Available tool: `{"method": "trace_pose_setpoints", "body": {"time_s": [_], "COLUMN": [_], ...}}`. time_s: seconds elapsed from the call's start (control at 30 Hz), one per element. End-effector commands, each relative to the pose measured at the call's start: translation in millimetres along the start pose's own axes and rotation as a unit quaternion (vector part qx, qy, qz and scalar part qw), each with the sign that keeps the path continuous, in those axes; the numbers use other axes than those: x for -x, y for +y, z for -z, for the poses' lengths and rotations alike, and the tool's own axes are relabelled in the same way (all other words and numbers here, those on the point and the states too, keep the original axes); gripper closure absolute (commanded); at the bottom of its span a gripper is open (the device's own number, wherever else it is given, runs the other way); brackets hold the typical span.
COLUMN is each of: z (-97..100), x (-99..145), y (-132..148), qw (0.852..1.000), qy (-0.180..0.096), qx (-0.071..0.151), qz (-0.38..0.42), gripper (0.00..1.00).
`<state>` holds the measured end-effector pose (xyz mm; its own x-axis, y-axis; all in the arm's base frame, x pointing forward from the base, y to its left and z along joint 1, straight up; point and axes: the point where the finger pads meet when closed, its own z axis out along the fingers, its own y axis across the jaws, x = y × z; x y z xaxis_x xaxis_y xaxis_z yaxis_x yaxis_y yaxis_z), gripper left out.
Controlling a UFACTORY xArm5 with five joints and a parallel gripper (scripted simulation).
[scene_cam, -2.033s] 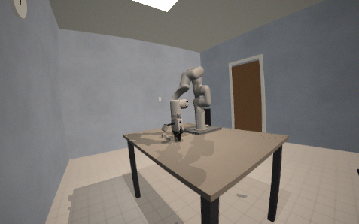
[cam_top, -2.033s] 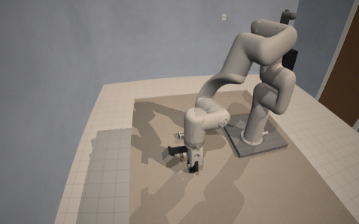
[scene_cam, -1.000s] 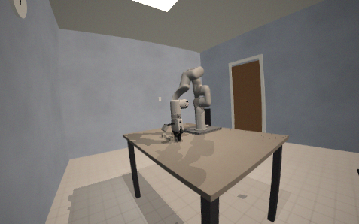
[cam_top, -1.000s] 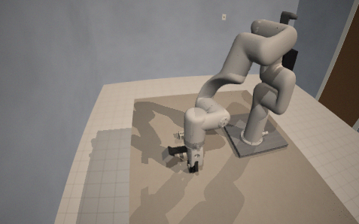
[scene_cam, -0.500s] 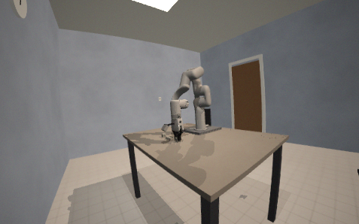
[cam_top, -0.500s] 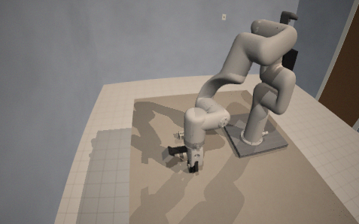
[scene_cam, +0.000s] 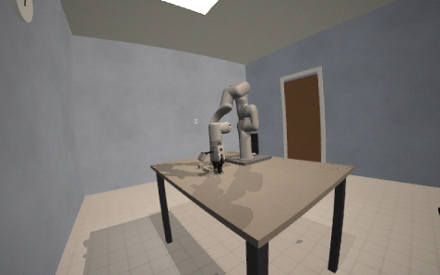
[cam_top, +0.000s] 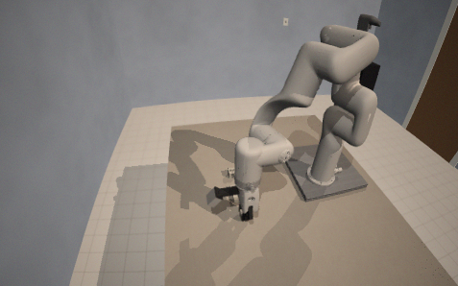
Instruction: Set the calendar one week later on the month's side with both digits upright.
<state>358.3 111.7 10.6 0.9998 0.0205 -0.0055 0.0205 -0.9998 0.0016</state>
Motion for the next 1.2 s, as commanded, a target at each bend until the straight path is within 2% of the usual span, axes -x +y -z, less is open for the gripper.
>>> {"method": "trace_pose_setpoints", "body": {"time_s": [0.0,0.07,0.1,0.17,0.2,0.27,0.3,0.77,0.93,1.1,1.17], "z": [0.9,0.9,0.9,0.9,0.9,0.9,0.9,2.7,15.7,40.3,40.3], "x": [-1,-1,-1,-1,-1,-1,-1,-1,-1,-1,-1], "y": [0,0,0,0,0,0,0,0,0,-1,-1], "qw": [1.000,1.000,1.000,1.000,1.000,1.000,1.000,1.000,1.000,1.000,1.000], "qy": [0.002,0.002,0.002,0.002,0.002,0.002,0.002,0.002,0.002,0.002,0.002], "qx": [0.000,0.000,0.000,0.000,0.000,0.000,0.000,0.000,0.000,0.000,0.000], "qz": [0.000,0.000,0.000,0.000,0.000,0.000,0.000,0.000,0.000,0.000,0.000], "gripper": [0.65,0.65,0.61,0.61,0.57,0.57,0.53,0.53,0.53,0.53,0.53]}}
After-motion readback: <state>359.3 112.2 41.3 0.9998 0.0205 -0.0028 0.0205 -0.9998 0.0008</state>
